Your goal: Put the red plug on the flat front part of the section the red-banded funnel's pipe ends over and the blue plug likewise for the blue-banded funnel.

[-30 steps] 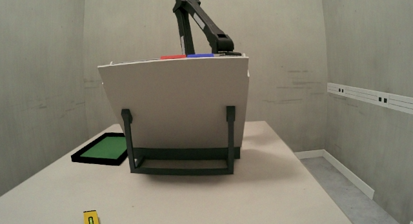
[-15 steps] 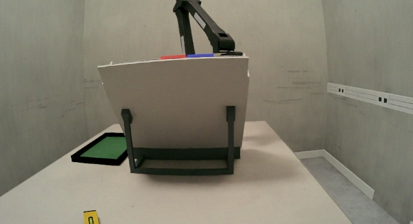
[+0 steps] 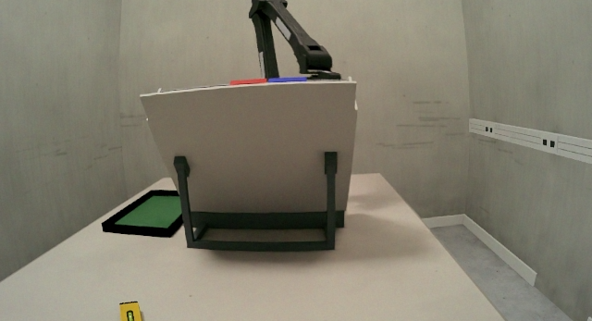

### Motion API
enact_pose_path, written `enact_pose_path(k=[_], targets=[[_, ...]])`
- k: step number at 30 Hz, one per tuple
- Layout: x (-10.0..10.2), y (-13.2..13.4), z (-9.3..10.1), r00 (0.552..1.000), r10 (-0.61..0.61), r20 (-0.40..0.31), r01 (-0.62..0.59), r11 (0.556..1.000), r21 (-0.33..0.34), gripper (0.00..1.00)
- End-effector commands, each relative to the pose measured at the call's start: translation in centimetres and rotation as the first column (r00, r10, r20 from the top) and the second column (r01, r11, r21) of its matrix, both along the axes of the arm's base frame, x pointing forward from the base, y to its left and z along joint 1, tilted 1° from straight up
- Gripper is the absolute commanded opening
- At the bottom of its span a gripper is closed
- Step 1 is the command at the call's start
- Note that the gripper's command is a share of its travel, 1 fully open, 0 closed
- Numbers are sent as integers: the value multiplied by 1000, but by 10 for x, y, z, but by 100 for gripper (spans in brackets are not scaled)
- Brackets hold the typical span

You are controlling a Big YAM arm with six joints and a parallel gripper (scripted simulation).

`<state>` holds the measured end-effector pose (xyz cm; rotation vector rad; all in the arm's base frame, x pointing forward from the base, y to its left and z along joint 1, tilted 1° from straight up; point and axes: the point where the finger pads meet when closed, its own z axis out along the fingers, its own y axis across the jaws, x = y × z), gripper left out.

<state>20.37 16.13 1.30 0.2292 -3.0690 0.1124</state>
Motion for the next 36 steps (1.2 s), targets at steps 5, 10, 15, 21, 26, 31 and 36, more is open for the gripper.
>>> enact_pose_path(k=[5, 10, 15, 21, 26, 31, 36], targets=[[52, -42, 62, 998, 16, 59, -19, 998, 52, 59], [68, -71, 85, 998, 17, 64, -21, 998, 57, 59], [75, -80, 94, 998, 18, 67, -21, 998, 57, 59], [85, -94, 108, 997, 18, 72, -23, 998, 58, 59], [94, -106, 119, 997, 19, 76, -23, 998, 59, 59], [94, -106, 119, 998, 14, 68, -17, 998, 55, 59], [94, -107, 119, 999, 5, 54, -8, 999, 50, 59]])
